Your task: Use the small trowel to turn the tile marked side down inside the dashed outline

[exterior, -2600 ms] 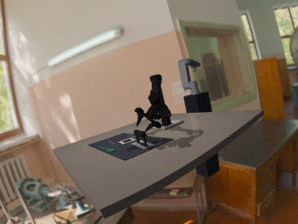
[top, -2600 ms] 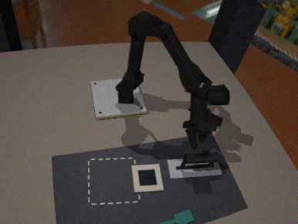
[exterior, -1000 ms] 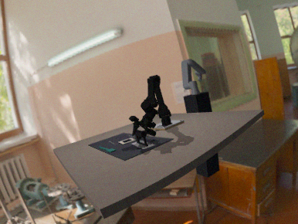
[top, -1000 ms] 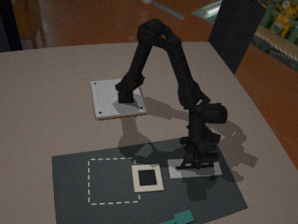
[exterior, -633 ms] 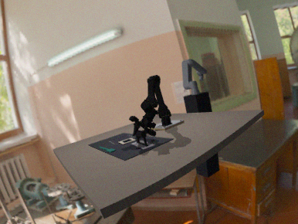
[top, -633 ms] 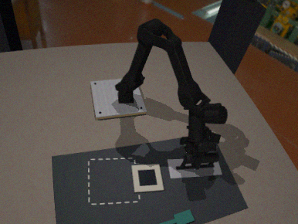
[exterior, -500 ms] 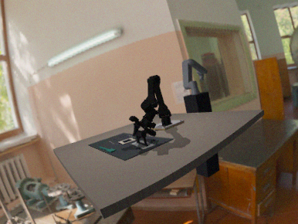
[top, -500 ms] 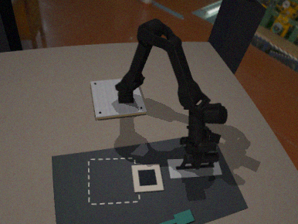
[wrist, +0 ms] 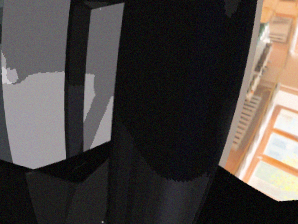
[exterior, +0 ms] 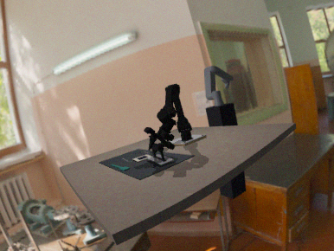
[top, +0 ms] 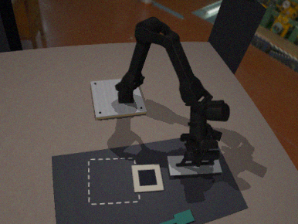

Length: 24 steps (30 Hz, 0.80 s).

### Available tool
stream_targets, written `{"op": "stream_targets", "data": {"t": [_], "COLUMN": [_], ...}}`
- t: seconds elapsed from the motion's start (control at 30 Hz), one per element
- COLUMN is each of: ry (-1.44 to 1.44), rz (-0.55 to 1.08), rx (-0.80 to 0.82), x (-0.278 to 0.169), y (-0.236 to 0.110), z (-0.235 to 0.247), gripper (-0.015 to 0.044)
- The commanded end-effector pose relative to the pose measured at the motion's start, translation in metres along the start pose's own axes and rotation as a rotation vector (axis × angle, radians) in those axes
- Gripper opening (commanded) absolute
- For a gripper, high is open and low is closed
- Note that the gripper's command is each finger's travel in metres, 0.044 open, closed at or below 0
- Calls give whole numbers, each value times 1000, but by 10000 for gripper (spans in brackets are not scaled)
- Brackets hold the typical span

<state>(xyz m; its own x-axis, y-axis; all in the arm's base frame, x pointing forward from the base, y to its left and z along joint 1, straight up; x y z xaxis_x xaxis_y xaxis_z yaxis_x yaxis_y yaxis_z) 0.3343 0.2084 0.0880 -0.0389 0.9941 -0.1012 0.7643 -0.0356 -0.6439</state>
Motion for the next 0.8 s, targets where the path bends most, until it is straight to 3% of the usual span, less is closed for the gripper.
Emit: {"op": "stream_targets", "data": {"t": [0.0, 0.23, 0.77], "ry": [17, 18, 76], "rz": [-9, -10, -96], "rx": [-24, -24, -37], "x": [-1, -4, -31], "y": [-17, -27, 5], "z": [-24, -34, -43], "gripper": [0, 0, 0]}}
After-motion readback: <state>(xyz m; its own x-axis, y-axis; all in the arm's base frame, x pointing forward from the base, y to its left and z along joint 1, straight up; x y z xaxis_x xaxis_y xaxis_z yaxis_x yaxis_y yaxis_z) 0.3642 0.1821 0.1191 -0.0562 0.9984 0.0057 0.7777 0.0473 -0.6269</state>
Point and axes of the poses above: the point midway between the two fingers, 35 mm back from their tips, its own y axis out along the fingers, its own z axis across the jaws, x = y × z, the point moved 1 cm from there along -y, back along the fingers, and after that the axes turned 7 degrees about -y, right-handed, at the moved point
